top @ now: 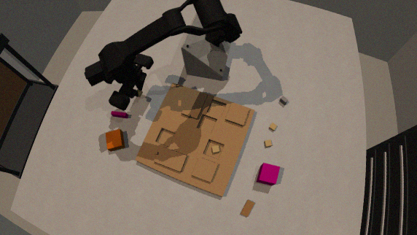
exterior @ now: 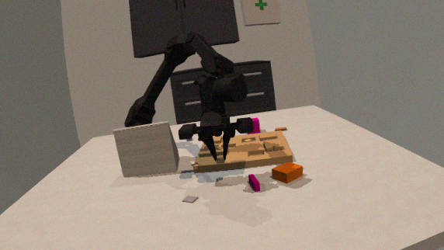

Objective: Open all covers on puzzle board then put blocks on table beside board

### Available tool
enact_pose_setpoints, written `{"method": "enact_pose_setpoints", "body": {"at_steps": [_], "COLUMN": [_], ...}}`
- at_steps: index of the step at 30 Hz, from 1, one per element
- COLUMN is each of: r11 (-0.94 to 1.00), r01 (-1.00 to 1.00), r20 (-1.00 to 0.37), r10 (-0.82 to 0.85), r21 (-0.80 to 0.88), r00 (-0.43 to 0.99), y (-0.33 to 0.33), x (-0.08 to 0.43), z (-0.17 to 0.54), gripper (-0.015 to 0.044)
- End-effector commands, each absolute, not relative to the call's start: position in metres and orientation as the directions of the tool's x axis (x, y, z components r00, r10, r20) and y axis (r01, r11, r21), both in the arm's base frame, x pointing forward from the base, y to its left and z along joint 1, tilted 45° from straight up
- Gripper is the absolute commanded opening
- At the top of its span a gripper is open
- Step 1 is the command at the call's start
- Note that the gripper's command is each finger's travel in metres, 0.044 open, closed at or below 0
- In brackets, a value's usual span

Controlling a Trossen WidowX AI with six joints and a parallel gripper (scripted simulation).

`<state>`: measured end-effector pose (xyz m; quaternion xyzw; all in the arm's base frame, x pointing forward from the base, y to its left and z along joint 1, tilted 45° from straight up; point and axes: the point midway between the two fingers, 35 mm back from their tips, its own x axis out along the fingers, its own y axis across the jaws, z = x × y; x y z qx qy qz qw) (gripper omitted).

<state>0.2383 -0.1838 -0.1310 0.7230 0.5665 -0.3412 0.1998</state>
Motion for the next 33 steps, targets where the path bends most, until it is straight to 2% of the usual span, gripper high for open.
{"method": "enact_pose_setpoints", "body": {"at_steps": [1, 33], "r11": [-0.284, -0.283], "r01": [0.953, 0.954], "r20": [-0.715, -0.712], "r10": [0.687, 0.690], "r21": [-0.103, -0.102], "r00": [0.128, 0.128], "y": [-0.177, -0.140], "x": [0.239, 0.241], "z": [-0.137, -0.170], "gripper": [0.0080, 0.0080]}}
